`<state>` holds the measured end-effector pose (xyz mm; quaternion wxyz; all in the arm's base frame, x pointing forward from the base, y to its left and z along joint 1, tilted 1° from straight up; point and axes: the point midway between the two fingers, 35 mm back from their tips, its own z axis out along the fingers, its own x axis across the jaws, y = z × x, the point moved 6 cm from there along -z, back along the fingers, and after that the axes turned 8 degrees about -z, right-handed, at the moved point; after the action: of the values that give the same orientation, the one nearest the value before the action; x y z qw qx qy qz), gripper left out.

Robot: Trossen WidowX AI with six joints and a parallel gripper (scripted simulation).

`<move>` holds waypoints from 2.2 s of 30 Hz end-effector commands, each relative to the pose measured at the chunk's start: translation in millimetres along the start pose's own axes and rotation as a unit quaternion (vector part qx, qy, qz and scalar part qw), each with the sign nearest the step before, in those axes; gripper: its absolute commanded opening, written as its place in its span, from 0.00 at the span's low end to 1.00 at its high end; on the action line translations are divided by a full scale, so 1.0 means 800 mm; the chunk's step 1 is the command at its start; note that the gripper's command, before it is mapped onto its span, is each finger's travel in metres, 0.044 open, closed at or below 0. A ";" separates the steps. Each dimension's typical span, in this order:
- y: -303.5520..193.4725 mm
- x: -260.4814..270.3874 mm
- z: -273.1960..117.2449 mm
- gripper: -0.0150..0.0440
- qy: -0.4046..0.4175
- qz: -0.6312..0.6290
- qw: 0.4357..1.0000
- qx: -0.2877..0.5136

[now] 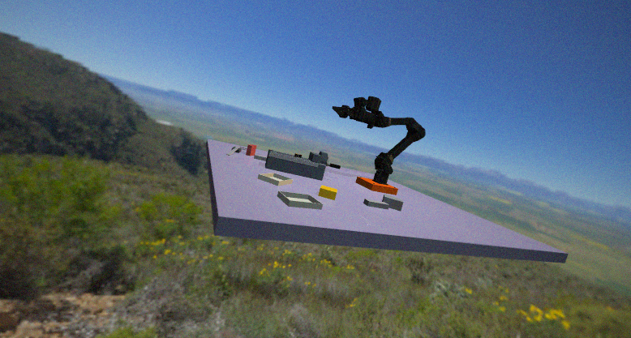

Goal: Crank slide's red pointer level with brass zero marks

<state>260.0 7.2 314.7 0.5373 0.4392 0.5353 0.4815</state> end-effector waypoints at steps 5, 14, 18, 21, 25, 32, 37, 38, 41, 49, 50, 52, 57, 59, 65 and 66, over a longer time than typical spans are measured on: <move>-0.005 -0.002 0.020 1.00 0.005 -0.002 0.999 0.044; -0.024 -0.006 0.068 1.00 0.018 -0.004 0.988 0.156; -0.035 -0.007 0.087 1.00 0.024 -0.005 0.978 0.206; -0.045 -0.009 0.101 1.00 0.029 -0.004 0.970 0.242; -0.059 -0.011 0.119 1.00 0.036 -0.001 0.956 0.291; -0.087 -0.013 0.147 1.00 0.048 -0.001 0.927 0.373; -0.098 -0.013 0.152 1.00 0.051 -0.001 0.919 0.390; -0.105 -0.012 0.153 1.00 0.051 -0.001 0.919 0.390; -0.130 -0.008 0.154 1.00 0.051 -0.001 0.919 0.390; -0.158 -0.003 0.152 1.00 0.051 -0.001 0.919 0.390; -0.158 -0.003 0.152 1.00 0.051 -0.001 0.919 0.390; -0.158 -0.003 0.152 1.00 0.051 -0.001 0.919 0.390; -0.158 -0.003 0.152 1.00 0.051 -0.001 0.919 0.390; -0.158 -0.003 0.152 1.00 0.051 -0.001 0.919 0.390; -0.153 -0.004 0.153 1.00 0.051 -0.001 0.919 0.390; -0.146 -0.005 0.153 1.00 0.051 -0.001 0.919 0.390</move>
<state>387.3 -9.4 197.3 0.2944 0.5900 0.7075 0.2545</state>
